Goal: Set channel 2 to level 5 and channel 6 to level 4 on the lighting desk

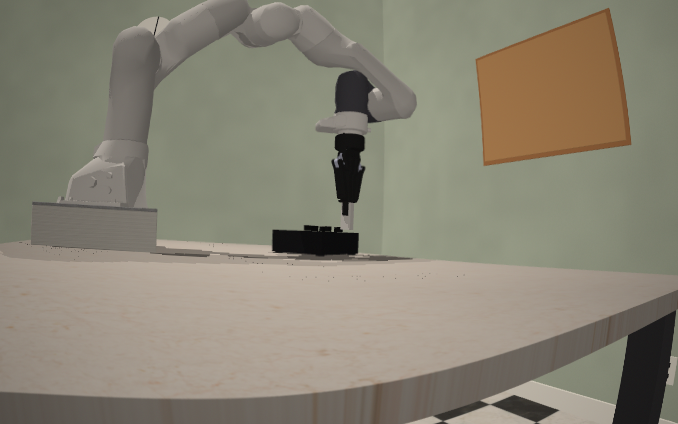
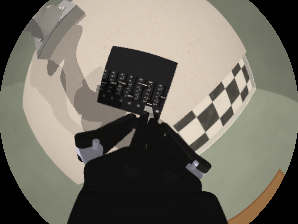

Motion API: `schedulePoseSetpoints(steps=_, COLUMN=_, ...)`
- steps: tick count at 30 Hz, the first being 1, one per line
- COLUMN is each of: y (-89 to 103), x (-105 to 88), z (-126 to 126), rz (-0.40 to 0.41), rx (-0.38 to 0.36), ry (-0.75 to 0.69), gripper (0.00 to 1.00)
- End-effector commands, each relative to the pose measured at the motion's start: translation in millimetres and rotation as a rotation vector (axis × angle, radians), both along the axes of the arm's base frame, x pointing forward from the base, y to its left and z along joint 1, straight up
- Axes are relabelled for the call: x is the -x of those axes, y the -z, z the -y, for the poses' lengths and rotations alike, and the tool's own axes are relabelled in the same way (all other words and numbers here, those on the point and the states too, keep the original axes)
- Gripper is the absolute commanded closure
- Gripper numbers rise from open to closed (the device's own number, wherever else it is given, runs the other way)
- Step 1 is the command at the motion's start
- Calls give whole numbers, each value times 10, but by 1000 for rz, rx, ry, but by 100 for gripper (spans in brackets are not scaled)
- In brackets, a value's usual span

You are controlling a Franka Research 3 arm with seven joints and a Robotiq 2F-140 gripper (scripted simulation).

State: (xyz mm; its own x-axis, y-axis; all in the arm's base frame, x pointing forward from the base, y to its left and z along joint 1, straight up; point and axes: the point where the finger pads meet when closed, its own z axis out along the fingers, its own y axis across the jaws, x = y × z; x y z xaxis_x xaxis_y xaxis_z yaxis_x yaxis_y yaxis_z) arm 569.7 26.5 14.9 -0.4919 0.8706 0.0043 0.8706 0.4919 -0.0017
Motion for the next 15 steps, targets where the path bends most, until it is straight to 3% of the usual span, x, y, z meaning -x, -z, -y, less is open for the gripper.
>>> schedulePoseSetpoints(steps=1, y=0, x=-1, z=-6, rz=3, rx=3, ry=3, gripper=100)
schedulePoseSetpoints(steps=15, y=0, x=31, z=-63, rz=3, rx=3, ry=3, gripper=100)
